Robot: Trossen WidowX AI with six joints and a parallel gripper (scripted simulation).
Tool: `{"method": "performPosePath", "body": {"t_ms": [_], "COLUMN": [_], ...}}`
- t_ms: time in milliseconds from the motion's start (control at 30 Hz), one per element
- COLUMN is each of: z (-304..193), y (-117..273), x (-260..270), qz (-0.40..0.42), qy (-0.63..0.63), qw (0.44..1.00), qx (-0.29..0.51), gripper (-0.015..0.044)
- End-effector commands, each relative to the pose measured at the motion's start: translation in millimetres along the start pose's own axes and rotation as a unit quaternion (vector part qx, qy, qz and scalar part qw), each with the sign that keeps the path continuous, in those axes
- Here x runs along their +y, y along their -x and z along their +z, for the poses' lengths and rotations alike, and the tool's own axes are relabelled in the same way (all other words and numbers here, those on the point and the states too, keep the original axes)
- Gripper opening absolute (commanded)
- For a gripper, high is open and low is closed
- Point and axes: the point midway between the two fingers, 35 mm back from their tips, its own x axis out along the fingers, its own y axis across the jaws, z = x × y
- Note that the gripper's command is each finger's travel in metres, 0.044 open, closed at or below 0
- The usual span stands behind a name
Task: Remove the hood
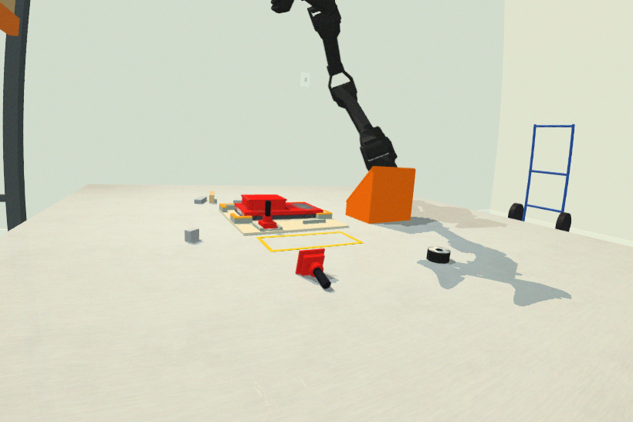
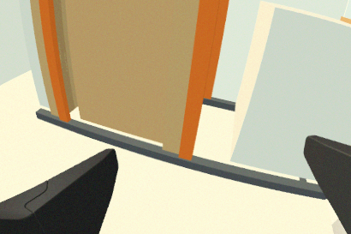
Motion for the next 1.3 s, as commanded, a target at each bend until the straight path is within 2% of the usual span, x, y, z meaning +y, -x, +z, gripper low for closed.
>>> {"method": "performPosePath", "body": {"t_ms": [0, 300, 600, 867, 1267], "z": [-24, -65, -92, -106, -97], "y": [-18, -36, -20, 20, 113], "x": [-46, -151, -259, -348, -447], "qz": [-0.071, -0.215, -0.35, -0.453, -0.553], "qy": [0.059, 0.166, 0.25, 0.301, 0.326], "qw": [0.995, 0.954, 0.871, 0.763, 0.555], "qx": [0.036, 0.129, 0.238, 0.349, 0.529], "gripper": [0.044, 0.044, 0.044, 0.044, 0.044]}}
